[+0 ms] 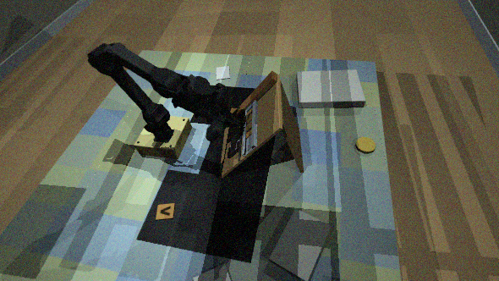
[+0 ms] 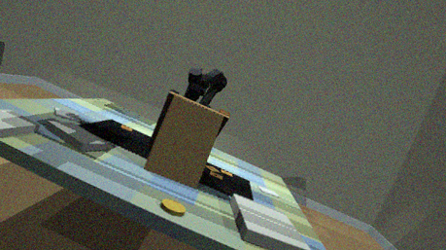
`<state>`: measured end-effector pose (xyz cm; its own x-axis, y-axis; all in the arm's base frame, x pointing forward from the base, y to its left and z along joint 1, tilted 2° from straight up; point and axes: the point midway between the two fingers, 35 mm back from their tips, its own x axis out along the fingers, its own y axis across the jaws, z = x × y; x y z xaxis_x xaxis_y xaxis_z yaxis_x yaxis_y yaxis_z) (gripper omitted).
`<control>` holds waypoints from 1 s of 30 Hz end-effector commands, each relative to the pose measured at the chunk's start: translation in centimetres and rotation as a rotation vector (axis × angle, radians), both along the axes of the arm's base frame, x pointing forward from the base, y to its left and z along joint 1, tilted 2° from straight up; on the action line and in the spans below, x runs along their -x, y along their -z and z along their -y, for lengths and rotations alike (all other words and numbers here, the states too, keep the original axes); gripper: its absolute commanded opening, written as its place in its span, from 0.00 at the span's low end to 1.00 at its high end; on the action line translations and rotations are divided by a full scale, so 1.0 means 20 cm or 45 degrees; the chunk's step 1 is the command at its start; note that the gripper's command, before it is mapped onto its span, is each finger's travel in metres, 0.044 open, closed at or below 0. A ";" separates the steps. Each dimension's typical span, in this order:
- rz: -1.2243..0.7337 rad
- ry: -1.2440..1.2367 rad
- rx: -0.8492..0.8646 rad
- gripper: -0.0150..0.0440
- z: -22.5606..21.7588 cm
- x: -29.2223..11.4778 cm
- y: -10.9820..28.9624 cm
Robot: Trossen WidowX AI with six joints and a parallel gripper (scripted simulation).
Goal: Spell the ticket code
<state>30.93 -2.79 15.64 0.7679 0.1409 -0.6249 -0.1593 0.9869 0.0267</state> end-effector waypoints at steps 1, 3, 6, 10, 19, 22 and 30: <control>0.001 0.000 0.000 0.25 0.00 0.00 0.00; 0.001 0.000 0.000 0.25 0.00 0.00 0.00; 0.001 0.000 0.000 0.25 0.00 0.00 0.00; -0.122 0.009 0.016 0.25 0.02 -0.04 -0.01; -0.581 0.003 0.092 0.25 0.10 -0.14 -0.03; -0.736 -0.013 0.122 0.25 0.12 -0.15 -0.03; -0.862 -0.031 0.148 0.25 0.14 -0.16 -0.03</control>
<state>34.15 -5.40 16.06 0.2190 0.0643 -0.9736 -0.1584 0.9869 0.0296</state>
